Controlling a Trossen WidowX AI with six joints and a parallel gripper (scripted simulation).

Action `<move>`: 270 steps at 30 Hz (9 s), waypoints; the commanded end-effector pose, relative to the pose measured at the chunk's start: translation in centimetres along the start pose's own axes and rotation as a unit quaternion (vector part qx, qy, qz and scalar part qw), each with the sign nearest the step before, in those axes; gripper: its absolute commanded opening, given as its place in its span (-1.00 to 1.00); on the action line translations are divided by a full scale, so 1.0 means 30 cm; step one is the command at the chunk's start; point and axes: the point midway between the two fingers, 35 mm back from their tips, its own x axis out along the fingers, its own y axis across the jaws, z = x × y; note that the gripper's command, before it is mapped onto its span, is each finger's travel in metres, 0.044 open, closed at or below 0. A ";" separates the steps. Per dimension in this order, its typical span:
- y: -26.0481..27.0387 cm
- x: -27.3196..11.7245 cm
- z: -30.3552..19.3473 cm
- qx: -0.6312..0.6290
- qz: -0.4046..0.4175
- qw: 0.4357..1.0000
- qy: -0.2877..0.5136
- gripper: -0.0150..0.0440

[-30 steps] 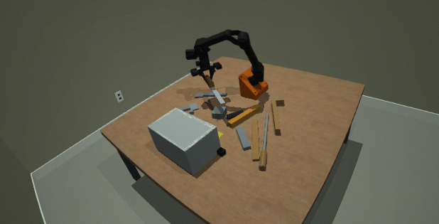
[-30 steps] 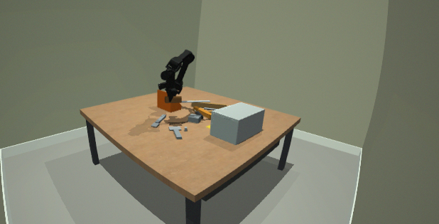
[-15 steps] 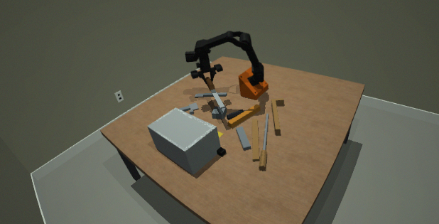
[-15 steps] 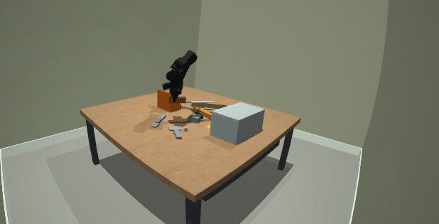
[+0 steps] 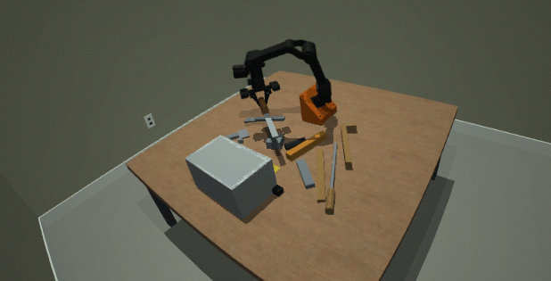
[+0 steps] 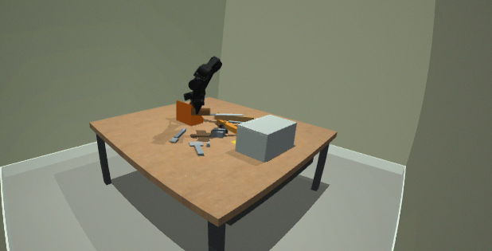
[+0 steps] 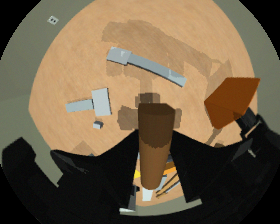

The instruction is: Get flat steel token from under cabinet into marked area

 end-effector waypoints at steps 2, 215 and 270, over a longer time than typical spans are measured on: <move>0.000 -0.005 -0.001 0.022 0.004 1.000 0.007 -0.49; 0.071 0.453 -0.122 0.300 0.000 0.954 0.010 -0.49; 0.226 0.447 -0.344 0.299 0.000 0.954 0.012 -0.49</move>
